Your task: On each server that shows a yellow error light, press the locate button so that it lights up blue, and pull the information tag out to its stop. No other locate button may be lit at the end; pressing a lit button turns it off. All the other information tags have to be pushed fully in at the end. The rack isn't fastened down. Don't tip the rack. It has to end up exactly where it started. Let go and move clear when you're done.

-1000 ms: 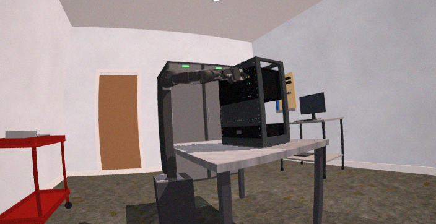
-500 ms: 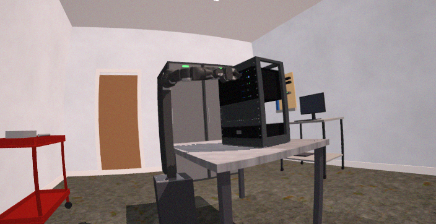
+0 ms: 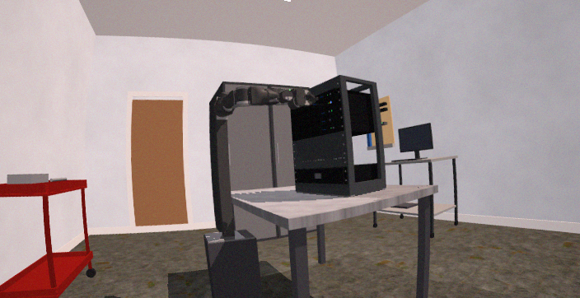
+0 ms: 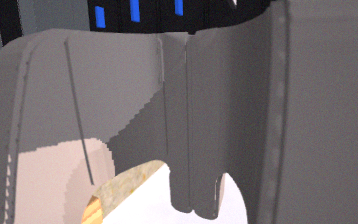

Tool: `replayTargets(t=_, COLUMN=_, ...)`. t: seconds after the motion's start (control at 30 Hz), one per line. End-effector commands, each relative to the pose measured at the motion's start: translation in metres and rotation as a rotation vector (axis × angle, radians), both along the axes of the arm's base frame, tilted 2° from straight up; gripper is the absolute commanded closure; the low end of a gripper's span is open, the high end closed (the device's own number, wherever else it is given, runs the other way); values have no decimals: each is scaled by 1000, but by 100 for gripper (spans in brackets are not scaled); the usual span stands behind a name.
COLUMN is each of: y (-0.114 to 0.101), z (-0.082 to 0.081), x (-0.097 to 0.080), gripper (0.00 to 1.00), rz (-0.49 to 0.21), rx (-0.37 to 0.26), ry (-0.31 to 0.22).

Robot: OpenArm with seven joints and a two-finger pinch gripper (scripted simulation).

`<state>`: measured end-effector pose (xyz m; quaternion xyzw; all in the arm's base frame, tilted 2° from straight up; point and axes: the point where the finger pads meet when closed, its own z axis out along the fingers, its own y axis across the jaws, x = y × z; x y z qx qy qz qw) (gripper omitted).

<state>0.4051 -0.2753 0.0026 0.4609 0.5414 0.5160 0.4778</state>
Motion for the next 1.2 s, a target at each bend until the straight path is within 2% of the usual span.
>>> replayTargets(t=0.0, y=0, z=0, x=0, gripper=100, rz=-2, rx=2, ry=-4)
replayTargets(t=0.23, y=0, z=0, x=-2, gripper=100, rz=-2, rx=2, ry=-5)
replayTargets(t=0.57, y=-2, z=0, x=-14, gripper=100, rz=-1, rx=2, ry=-5)
replayTargets(t=1.03, y=-8, z=-2, x=-42, gripper=100, rz=-2, rx=2, ry=-5)
replayTargets(t=1.17, y=-8, z=-3, x=-45, gripper=100, rz=-2, rx=2, ry=-5)
